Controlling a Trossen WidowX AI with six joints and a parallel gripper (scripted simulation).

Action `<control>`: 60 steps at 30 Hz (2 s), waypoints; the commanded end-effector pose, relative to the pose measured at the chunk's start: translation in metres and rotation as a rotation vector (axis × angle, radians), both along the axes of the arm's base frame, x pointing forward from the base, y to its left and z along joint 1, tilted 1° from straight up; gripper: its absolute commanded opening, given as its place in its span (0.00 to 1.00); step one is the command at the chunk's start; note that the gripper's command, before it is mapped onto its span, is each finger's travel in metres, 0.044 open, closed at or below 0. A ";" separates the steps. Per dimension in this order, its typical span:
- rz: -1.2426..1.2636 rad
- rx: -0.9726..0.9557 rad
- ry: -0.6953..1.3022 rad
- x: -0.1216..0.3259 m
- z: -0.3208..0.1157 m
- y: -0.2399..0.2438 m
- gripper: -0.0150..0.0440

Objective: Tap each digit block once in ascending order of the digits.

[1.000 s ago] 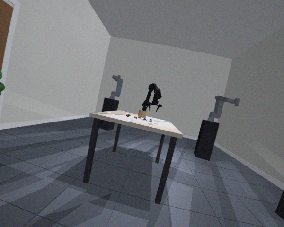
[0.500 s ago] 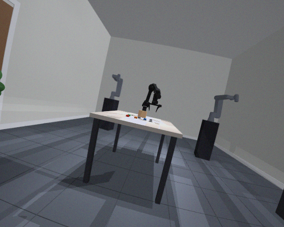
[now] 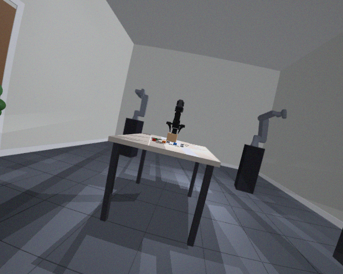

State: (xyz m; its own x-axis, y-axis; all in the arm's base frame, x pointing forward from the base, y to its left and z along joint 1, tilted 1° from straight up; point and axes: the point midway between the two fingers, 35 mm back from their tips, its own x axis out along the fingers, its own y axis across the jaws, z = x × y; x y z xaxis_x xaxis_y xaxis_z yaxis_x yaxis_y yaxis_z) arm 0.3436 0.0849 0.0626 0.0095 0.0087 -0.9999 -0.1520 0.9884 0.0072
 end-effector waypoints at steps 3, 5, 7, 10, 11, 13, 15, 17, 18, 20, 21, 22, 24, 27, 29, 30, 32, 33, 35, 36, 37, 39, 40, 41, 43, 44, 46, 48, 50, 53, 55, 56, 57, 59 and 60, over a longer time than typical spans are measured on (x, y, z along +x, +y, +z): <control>0.016 -0.014 -0.008 -0.005 0.003 -0.079 0.93; 0.017 -0.015 -0.007 -0.006 0.003 -0.081 0.93; 0.017 -0.015 -0.007 -0.006 0.003 -0.081 0.93; 0.017 -0.015 -0.007 -0.006 0.003 -0.081 0.93; 0.017 -0.015 -0.007 -0.006 0.003 -0.081 0.93; 0.017 -0.015 -0.007 -0.006 0.003 -0.081 0.93; 0.017 -0.015 -0.007 -0.006 0.003 -0.081 0.93; 0.017 -0.015 -0.007 -0.006 0.003 -0.081 0.93; 0.017 -0.015 -0.007 -0.006 0.003 -0.081 0.93; 0.017 -0.015 -0.007 -0.006 0.003 -0.081 0.93; 0.017 -0.015 -0.007 -0.006 0.003 -0.081 0.93; 0.017 -0.015 -0.007 -0.006 0.003 -0.081 0.93; 0.017 -0.015 -0.007 -0.006 0.003 -0.081 0.93; 0.017 -0.015 -0.008 -0.005 0.003 -0.082 0.93; 0.016 -0.015 -0.013 0.001 0.003 -0.092 0.93; 0.016 -0.015 -0.016 0.006 0.004 -0.102 0.93; 0.015 -0.018 -0.020 0.018 0.004 -0.127 0.93; 0.015 -0.019 -0.020 0.023 0.005 -0.142 0.93; 0.016 -0.022 -0.014 0.029 0.005 -0.161 0.93; 0.017 -0.023 -0.012 0.031 0.006 -0.168 0.93; 0.017 -0.023 -0.011 0.032 0.006 -0.172 0.93; 0.017 -0.023 -0.010 0.032 0.006 -0.173 0.93; 0.017 -0.023 -0.010 0.032 0.006 -0.173 0.93; 0.017 -0.023 -0.010 0.032 0.006 -0.173 0.93; 0.017 -0.023 -0.010 0.032 0.006 -0.173 0.93; 0.017 -0.023 -0.010 0.032 0.006 -0.173 0.93; 0.017 -0.023 -0.010 0.032 0.006 -0.173 0.93; 0.017 -0.023 -0.010 0.032 0.006 -0.173 0.93; 0.017 -0.023 -0.010 0.032 0.006 -0.173 0.93; 0.017 -0.023 -0.010 0.032 0.006 -0.173 0.93; 0.017 -0.023 -0.010 0.032 0.006 -0.173 0.93; 0.017 -0.023 -0.010 0.032 0.006 -0.173 0.93; 0.017 -0.023 -0.010 0.031 0.006 -0.170 0.93; 0.017 -0.020 -0.010 0.024 0.006 -0.143 0.93; 0.017 -0.019 -0.009 0.017 0.005 -0.124 0.93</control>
State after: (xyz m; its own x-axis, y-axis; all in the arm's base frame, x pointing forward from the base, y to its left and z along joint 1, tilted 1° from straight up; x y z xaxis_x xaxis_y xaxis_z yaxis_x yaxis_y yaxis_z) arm 0.3714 -0.0764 0.0664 0.0202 -0.0131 -0.9997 -0.1470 0.9890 -0.0159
